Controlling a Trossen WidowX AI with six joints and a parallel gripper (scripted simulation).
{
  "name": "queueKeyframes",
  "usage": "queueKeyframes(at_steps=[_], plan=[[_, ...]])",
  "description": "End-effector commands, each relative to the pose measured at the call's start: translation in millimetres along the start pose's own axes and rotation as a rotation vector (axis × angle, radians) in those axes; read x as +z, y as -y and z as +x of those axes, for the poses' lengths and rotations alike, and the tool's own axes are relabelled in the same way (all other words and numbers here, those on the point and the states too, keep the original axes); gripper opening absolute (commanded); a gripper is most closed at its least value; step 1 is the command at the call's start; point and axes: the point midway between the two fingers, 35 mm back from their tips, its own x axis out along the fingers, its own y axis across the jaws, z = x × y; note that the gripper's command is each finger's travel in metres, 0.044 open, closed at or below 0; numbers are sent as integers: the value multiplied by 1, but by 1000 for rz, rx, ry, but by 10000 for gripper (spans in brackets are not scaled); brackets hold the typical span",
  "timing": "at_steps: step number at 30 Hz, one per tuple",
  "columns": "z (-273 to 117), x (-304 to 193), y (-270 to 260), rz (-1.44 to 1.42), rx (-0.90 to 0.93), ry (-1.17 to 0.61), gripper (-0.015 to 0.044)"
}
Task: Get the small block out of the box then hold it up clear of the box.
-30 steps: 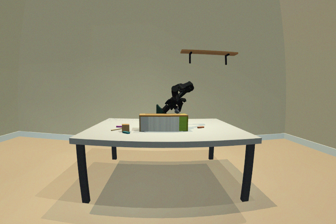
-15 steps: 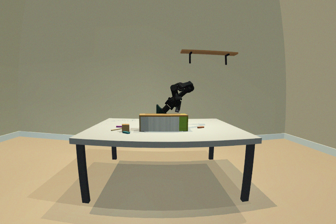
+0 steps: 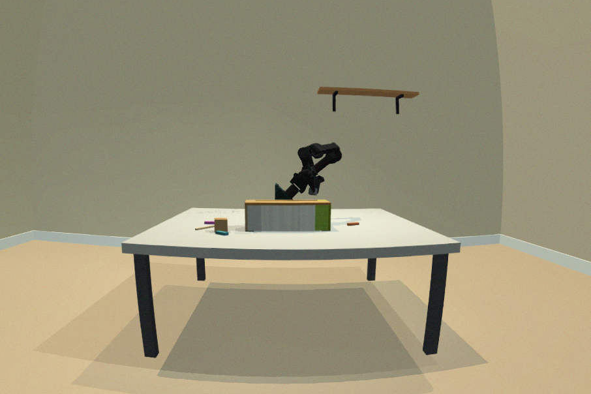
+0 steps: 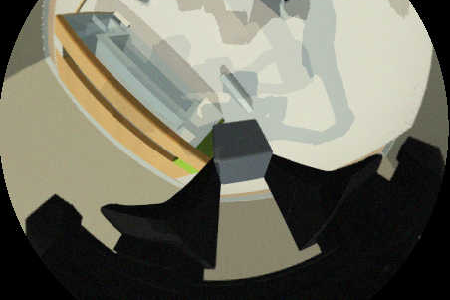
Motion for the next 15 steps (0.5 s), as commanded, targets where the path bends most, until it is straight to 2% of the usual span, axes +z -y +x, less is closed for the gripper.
queueKeyframes(at_steps=[1, 10, 15], plan=[[-5, -5, -1, 159, 8, -18, 0], [-12, -9, 0, 511, 3, -45, 0], [-12, -9, 0, 537, 2, -47, 0]])
